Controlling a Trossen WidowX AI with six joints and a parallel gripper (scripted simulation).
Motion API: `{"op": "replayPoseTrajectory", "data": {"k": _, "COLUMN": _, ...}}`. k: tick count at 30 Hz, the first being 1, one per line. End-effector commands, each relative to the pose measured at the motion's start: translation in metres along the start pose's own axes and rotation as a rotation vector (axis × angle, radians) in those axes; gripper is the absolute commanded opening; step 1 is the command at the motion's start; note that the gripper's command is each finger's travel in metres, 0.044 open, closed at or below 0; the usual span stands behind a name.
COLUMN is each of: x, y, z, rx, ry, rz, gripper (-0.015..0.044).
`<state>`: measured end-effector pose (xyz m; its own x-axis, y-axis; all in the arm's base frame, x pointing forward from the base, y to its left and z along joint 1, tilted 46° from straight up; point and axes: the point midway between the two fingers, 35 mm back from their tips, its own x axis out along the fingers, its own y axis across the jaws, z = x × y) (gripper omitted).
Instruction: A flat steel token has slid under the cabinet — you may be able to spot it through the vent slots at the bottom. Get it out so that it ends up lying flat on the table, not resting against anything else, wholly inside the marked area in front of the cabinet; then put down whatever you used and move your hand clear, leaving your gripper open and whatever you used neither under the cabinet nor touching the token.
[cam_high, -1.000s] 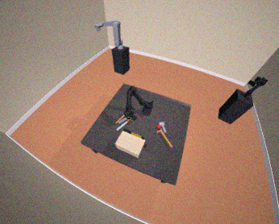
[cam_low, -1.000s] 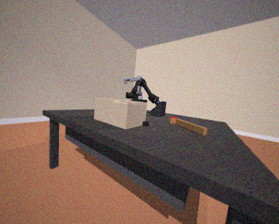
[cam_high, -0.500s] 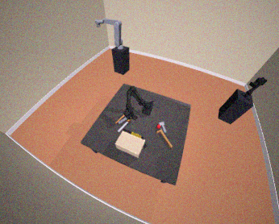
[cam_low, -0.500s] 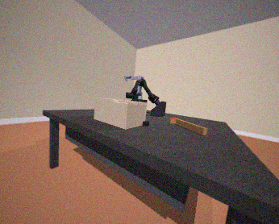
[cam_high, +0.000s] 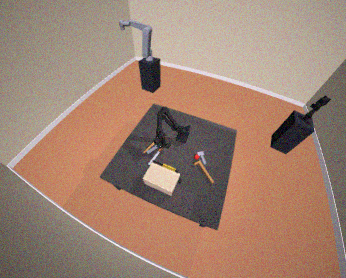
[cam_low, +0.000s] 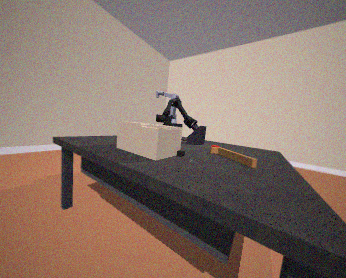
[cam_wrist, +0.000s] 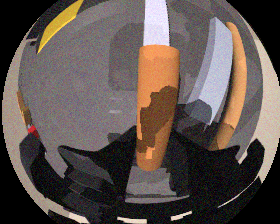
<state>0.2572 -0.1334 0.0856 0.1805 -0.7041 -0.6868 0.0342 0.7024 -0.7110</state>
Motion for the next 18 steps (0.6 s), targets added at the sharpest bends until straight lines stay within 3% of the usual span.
{"op": "replayPoseTrajectory", "data": {"k": 1, "x": -0.0014, "y": -0.0011, "z": 0.0018, "rx": -0.034, "ry": -0.007, "rz": -0.002, "gripper": 0.0000}}
{"op": "replayPoseTrajectory", "data": {"k": 18, "x": -0.0014, "y": -0.0010, "z": 0.0019, "rx": -0.168, "ry": -0.006, "rz": -0.003, "gripper": 0.0000}}
